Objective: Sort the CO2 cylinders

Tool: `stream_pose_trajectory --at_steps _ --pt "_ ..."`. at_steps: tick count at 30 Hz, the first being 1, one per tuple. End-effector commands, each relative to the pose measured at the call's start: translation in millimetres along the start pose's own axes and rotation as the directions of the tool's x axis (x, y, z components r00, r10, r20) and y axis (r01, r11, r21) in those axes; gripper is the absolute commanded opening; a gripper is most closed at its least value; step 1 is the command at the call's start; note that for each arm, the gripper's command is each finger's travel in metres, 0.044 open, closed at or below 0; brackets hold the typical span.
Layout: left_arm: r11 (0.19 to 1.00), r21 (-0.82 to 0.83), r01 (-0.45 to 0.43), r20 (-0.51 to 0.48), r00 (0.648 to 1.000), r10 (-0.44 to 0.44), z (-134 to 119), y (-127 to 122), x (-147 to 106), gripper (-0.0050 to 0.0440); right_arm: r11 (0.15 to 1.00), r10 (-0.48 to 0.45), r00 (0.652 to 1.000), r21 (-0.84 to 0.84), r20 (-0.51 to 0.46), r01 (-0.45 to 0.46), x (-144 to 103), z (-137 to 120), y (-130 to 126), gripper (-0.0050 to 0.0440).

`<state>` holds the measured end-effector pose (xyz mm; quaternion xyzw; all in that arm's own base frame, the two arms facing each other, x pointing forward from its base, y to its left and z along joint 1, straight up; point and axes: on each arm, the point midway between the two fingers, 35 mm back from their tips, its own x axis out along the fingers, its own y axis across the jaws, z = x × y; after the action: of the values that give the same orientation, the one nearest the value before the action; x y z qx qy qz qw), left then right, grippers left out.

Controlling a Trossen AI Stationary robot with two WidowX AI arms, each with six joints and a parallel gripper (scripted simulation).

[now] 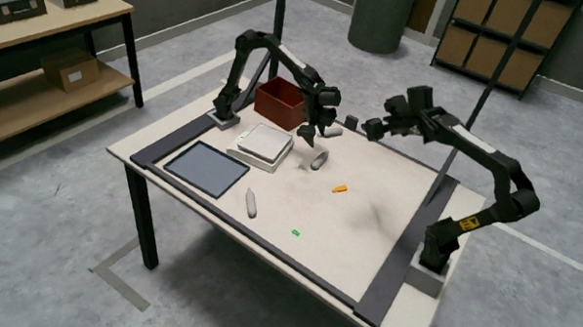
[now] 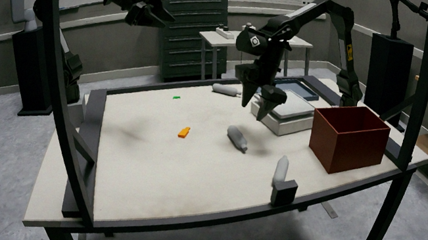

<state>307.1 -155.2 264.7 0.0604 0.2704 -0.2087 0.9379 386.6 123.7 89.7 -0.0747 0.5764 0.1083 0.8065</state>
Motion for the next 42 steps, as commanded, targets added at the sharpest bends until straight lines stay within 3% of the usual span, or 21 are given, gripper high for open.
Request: stream_pose_trajectory --at_steps 1,4,17,21,23,26,27,35,38,40,42 --pt "1.0 -0.008 -0.009 0.028 1.0 0.009 -29.1 4.0 -10.7 0.044 1.0 0.005 0.999 -0.014 0.05 -0.005 -0.7 17.7 -17.4 0.044" --pt "1.0 -0.009 -0.011 0.019 1.0 0.011 -51.5 5.1 -10.1 0.044 1.0 0.003 0.999 -0.015 0.049 -0.003 3.0 18.3 -22.3 0.044" --pt "1.0 -0.01 -0.012 0.016 1.0 0.012 -69.8 5.6 -10.7 0.044 1.0 0.0 0.999 -0.014 0.049 0.001 0.6 15.8 -22.2 0.044" --pt "1.0 -0.008 -0.009 0.022 1.0 0.009 -65.7 4.7 -11.2 0.044 0.998 0.004 0.999 -0.059 0.036 -0.001 4.3 18.5 -19.8 0.0344" --pt "1.0 -0.008 -0.009 0.022 1.0 0.009 -65.7 4.7 -11.2 0.044 0.998 0.004 0.999 -0.059 0.036 -0.001 4.3 18.5 -19.8 0.0344" --pt "1.0 -0.008 -0.009 0.022 1.0 0.009 -65.7 4.7 -11.2 0.044 0.986 0.004 1.0 -0.169 0.011 -0.003 7.1 21.3 -17.1 0.0272" --pt "1.0 -0.008 -0.009 0.022 1.0 0.009 -65.7 4.7 -11.2 0.044 0.973 0.004 1.0 -0.23 -0.004 -0.005 8.7 22.7 -15.7 0.0252" --pt "1.0 -0.008 -0.009 0.022 1.0 0.009 -65.7 4.7 -11.2 0.044 0.782 0.004 0.994 -0.619 -0.105 -0.069 20.3 31.0 -5.3 0.0252" --pt "1.0 -0.008 -0.009 0.022 1.0 0.009 -65.7 4.7 -11.2 0.044 0.678 0.003 0.99 -0.728 -0.141 -0.105 24.5 33.0 -1.5 0.0252" --pt "1.0 -0.008 -0.009 0.022 1.0 0.009 -65.7 4.7 -11.2 0.044 0.678 0.003 0.99 -0.728 -0.141 -0.105 24.5 33.0 -1.5 0.0252" --pt "1.0 -0.008 -0.009 0.022 1.0 0.009 -65.7 4.7 -11.2 0.044 0.59 0.003 0.986 -0.796 -0.166 -0.136 27.6 34.2 1.5 0.0252"
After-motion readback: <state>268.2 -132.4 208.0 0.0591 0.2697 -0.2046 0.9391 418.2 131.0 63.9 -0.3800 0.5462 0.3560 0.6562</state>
